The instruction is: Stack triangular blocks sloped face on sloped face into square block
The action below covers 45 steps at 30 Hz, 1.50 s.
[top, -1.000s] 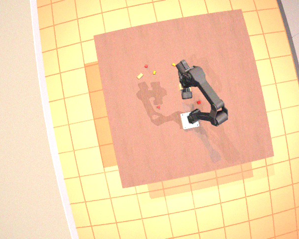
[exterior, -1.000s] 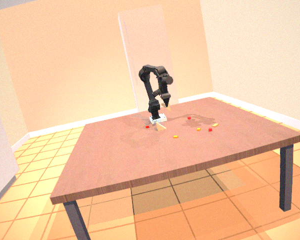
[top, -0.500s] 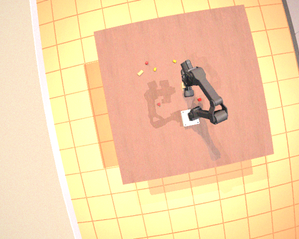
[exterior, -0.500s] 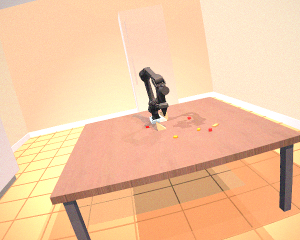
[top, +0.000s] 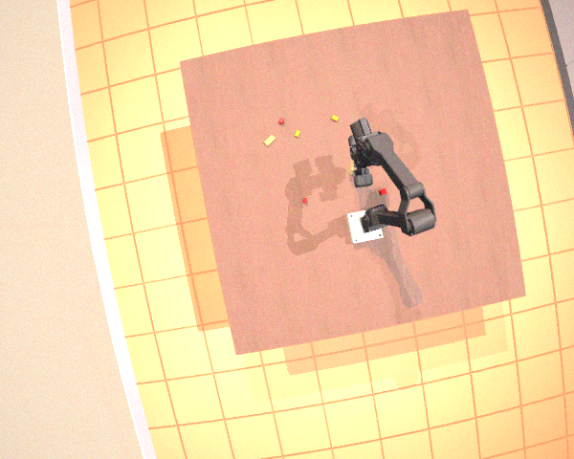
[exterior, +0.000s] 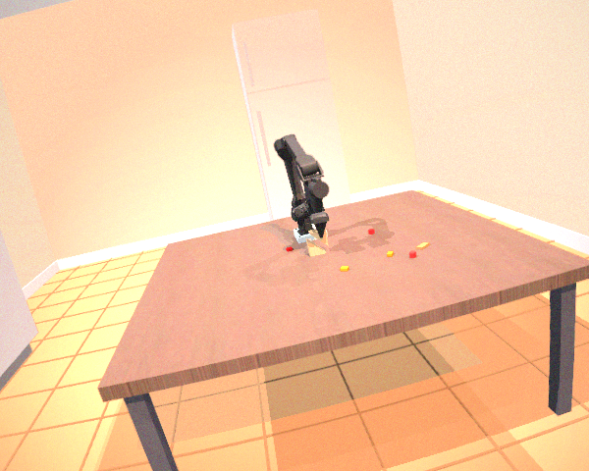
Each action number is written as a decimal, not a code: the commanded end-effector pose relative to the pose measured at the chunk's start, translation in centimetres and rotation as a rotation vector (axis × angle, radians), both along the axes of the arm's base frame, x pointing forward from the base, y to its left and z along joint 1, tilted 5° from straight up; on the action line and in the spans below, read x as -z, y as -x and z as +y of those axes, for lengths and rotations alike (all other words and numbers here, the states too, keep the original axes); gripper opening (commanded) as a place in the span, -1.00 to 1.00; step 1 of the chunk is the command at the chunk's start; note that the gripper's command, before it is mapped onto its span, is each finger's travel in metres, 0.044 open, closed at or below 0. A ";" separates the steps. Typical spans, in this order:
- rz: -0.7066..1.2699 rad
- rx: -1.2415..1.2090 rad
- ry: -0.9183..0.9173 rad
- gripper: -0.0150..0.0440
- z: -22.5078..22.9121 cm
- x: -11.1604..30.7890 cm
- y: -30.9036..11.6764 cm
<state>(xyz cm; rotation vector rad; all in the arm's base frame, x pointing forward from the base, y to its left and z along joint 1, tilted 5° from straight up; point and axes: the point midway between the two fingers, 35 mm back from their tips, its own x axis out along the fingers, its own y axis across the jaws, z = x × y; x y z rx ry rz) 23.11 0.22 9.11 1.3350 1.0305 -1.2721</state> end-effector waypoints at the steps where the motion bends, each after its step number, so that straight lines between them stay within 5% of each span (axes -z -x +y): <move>1: -0.006 -0.007 -0.006 -0.49 -0.1 0.2 -0.1; 45: -0.009 -0.015 -0.011 -0.49 -0.7 1.5 -0.2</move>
